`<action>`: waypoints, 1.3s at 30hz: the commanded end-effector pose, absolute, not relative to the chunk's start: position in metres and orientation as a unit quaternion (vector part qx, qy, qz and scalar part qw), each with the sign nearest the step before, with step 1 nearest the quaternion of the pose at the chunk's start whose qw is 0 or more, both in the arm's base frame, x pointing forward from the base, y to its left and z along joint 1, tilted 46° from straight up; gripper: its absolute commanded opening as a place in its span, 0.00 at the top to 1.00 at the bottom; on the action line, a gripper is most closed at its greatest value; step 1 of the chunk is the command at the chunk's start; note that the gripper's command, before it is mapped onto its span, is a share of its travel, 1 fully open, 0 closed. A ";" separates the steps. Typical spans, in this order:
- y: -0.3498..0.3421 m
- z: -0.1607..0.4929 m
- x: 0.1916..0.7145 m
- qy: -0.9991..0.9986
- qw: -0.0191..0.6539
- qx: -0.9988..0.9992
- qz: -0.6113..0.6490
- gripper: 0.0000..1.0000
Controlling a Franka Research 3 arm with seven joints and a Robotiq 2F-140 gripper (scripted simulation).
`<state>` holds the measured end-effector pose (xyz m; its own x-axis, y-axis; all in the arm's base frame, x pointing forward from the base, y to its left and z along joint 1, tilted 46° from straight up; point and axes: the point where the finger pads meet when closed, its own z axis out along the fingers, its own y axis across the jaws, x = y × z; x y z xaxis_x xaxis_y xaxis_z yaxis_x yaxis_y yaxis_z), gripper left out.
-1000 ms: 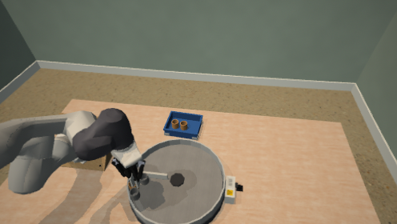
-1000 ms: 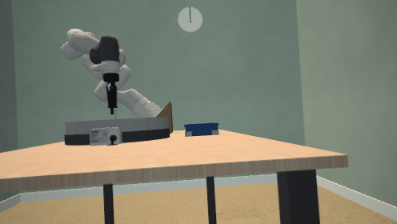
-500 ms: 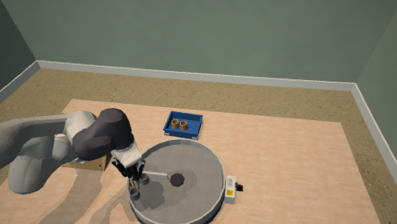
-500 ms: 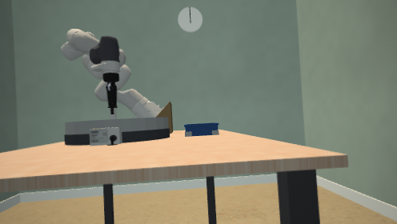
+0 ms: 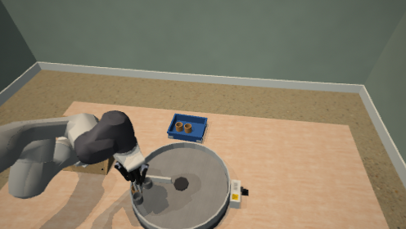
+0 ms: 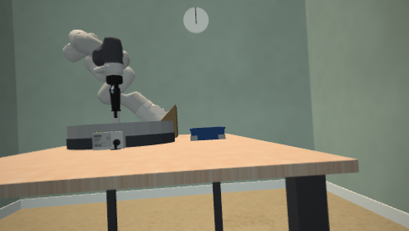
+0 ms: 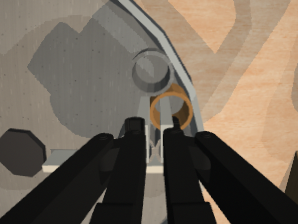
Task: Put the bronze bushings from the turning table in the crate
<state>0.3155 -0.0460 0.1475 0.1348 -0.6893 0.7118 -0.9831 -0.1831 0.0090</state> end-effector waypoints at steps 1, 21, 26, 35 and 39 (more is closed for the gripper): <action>-0.047 0.147 0.315 -0.588 0.250 0.710 0.295 1.00; -0.047 0.147 0.315 -0.588 0.250 0.710 0.295 1.00; -0.047 0.147 0.315 -0.588 0.250 0.710 0.295 1.00; -0.037 0.156 0.314 -0.588 0.250 0.710 0.295 1.00; -0.025 0.169 0.311 -0.588 0.250 0.710 0.295 1.00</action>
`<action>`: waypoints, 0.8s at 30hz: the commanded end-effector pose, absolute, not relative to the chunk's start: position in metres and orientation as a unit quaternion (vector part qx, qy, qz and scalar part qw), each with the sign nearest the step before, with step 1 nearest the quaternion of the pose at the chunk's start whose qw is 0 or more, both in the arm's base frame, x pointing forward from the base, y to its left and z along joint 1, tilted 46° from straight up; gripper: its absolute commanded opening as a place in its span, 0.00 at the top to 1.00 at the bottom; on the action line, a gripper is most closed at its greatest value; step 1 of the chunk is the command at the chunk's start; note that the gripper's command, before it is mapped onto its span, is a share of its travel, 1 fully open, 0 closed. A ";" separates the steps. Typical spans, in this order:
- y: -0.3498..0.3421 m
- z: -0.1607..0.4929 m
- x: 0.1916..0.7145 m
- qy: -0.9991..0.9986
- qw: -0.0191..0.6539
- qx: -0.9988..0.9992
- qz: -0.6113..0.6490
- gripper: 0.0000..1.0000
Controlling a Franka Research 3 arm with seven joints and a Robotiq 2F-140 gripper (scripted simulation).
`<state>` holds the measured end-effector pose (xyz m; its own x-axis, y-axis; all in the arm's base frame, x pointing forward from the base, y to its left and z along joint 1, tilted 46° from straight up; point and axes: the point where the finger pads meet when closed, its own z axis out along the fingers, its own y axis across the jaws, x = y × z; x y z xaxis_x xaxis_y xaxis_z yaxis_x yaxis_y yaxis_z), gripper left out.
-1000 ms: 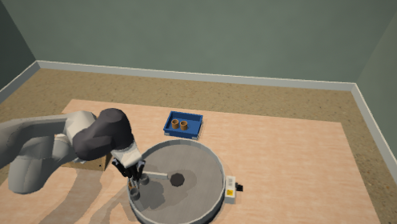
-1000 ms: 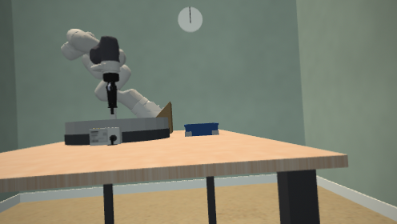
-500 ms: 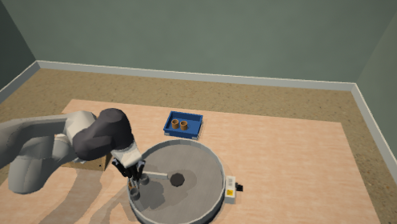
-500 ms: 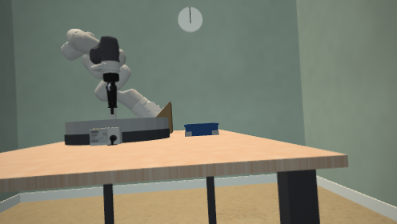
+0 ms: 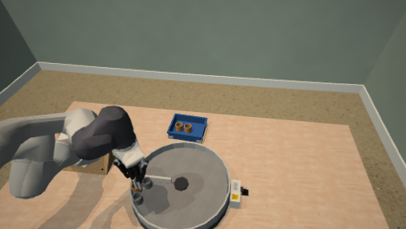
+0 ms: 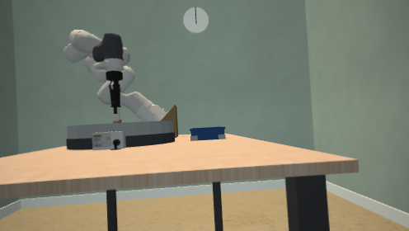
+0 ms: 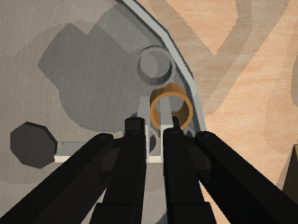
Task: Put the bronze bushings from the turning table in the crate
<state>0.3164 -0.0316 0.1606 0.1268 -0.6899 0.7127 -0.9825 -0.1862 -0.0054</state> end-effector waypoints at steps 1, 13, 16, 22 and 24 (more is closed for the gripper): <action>-0.021 0.173 0.311 -0.588 0.250 0.710 0.295 1.00; 0.001 0.195 0.307 -0.588 0.250 0.710 0.295 1.00; 0.001 0.195 0.307 -0.588 0.250 0.710 0.295 1.00; 0.001 0.195 0.307 -0.588 0.250 0.710 0.295 1.00; 0.001 0.195 0.307 -0.588 0.250 0.710 0.295 1.00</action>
